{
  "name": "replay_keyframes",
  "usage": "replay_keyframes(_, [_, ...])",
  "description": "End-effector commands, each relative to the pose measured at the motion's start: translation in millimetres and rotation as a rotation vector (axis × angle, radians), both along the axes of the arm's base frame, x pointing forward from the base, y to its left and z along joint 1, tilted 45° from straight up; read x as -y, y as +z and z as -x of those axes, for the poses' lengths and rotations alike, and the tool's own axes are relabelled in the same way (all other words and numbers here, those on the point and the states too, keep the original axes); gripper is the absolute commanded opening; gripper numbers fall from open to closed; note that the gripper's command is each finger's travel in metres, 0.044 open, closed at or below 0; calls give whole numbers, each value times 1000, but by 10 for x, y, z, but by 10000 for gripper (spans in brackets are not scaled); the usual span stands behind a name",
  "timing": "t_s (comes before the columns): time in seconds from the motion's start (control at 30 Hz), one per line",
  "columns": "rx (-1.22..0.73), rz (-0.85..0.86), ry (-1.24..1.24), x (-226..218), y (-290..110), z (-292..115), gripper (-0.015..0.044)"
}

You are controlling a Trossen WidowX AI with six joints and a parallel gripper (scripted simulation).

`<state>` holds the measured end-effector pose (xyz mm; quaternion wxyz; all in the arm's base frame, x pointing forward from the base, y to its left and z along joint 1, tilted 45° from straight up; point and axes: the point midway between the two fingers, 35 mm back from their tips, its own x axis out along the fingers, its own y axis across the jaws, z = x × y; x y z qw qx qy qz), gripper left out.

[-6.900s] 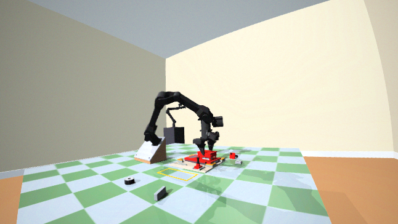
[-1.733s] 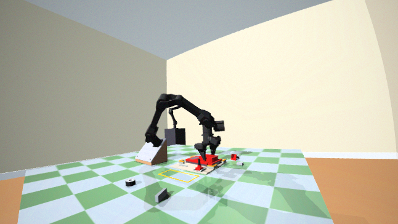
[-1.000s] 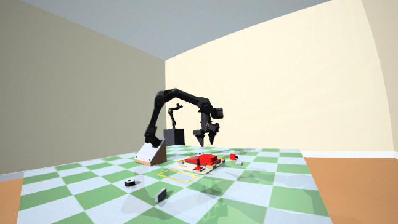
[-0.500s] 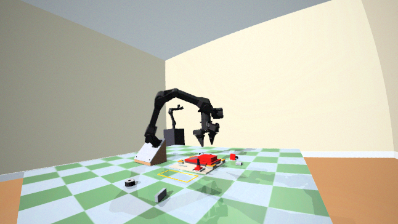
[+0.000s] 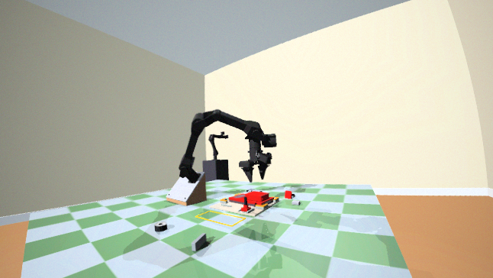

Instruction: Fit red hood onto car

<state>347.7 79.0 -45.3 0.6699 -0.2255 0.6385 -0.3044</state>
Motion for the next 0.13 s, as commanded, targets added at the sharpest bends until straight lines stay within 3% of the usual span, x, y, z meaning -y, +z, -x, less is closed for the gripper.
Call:
replay_keyframes(0.0, [-1, -4, -5, -4, 0, 4, 440])
replay_keyframes(0.1, [-1, -4, -5, -4, 0, 4, 440])
